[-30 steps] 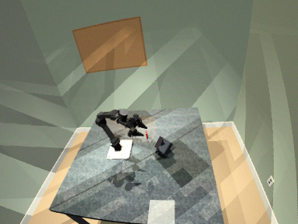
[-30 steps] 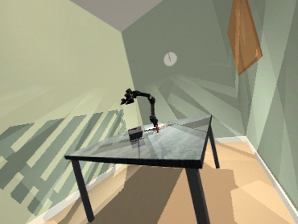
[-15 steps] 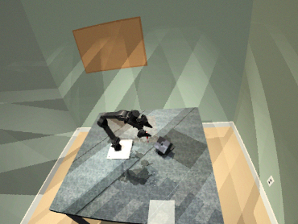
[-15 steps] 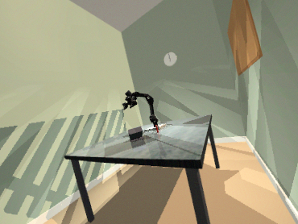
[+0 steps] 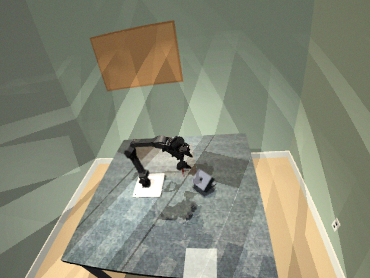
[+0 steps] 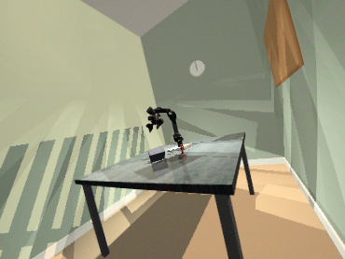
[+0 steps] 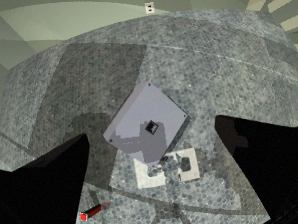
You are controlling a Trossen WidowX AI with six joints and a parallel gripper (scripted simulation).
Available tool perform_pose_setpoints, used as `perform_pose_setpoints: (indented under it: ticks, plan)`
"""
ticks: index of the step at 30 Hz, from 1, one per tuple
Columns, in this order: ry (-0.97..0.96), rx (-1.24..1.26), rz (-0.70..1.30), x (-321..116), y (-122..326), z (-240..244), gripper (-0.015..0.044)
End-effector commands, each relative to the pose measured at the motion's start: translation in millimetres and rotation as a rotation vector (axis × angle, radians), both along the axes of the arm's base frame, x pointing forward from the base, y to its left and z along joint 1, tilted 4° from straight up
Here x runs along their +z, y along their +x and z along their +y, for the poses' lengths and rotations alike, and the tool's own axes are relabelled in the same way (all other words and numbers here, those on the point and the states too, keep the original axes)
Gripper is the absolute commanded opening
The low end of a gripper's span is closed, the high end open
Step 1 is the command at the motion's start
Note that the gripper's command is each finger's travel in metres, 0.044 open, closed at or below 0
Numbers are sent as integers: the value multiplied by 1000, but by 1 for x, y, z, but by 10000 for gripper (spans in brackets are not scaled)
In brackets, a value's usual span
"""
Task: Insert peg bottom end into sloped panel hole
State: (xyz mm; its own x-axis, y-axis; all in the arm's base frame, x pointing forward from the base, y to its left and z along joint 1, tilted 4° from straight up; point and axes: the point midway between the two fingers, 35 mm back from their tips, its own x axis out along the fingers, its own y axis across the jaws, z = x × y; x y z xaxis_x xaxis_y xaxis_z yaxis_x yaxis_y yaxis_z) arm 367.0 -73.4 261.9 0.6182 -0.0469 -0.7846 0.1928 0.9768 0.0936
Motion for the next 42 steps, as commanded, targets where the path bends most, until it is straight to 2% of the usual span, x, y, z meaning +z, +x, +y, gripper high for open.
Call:
perform_pose_setpoints:
  ticks: [1,21,42]
  plan:
    - [31,-6,45,-12,2,14,440]
    - [144,-43,319,-79,-5,98,440]
    - [133,-159,598,-140,-44,171,440]
